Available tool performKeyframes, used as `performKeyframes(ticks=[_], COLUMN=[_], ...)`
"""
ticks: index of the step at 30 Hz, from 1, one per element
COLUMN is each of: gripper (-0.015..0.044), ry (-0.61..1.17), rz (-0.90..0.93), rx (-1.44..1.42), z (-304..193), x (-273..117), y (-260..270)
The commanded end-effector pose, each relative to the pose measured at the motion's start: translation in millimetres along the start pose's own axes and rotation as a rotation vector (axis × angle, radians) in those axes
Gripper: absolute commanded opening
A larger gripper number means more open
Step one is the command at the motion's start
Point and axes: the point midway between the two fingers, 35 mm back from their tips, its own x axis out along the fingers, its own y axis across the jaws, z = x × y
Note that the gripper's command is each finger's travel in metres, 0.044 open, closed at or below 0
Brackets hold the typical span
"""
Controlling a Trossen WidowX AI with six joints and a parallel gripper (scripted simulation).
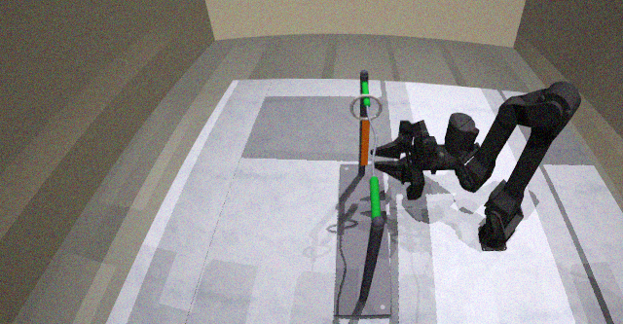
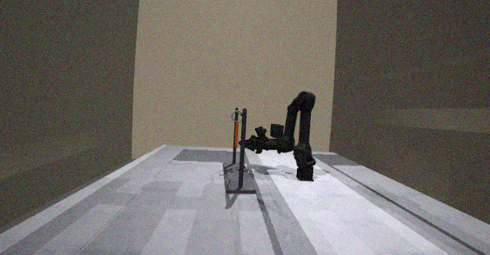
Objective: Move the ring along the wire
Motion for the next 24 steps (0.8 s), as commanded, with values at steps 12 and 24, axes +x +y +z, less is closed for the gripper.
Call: performKeyframes(ticks=[12, 24], gripper=[0.016, 0.016], ry=[-0.001, -0.003], rz=[0.0, 0.0], rx=[0.006, 0.006], z=[0.1, -0.1], x=[25.1, 44.2], y=[-1.0, 2.1])
